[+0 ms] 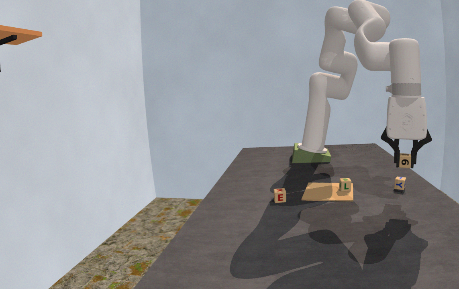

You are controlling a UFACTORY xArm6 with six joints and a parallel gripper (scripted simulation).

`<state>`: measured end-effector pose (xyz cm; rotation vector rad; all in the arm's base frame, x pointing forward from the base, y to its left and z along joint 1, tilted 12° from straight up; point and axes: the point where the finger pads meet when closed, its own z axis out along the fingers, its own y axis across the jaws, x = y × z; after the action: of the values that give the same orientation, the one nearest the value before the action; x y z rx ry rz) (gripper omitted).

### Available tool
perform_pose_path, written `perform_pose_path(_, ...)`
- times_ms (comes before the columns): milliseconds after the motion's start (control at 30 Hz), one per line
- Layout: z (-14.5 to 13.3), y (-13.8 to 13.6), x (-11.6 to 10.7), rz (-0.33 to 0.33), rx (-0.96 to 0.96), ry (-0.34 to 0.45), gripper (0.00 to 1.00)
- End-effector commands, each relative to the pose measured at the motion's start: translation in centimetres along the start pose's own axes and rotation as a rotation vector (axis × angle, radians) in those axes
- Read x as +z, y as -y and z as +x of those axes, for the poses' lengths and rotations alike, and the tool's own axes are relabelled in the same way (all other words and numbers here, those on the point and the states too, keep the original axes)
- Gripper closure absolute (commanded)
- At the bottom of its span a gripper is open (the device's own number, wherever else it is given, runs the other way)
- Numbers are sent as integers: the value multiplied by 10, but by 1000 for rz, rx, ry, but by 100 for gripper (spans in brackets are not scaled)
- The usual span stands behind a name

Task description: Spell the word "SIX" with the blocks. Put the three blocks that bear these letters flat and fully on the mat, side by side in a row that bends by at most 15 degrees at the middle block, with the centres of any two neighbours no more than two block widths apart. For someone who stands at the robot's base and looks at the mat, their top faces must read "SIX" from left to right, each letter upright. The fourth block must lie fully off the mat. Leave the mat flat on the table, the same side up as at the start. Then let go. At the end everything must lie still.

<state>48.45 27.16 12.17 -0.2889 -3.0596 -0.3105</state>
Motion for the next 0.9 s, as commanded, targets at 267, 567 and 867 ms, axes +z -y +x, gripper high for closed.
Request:
perform_pose_path(267,0,0,-6,-1,-1,1,73)
perform_pose_path(567,-1,14,-7,-1,-127,1,73)
perform_pose_path(867,-1,36,-9,0,-329,1,73)
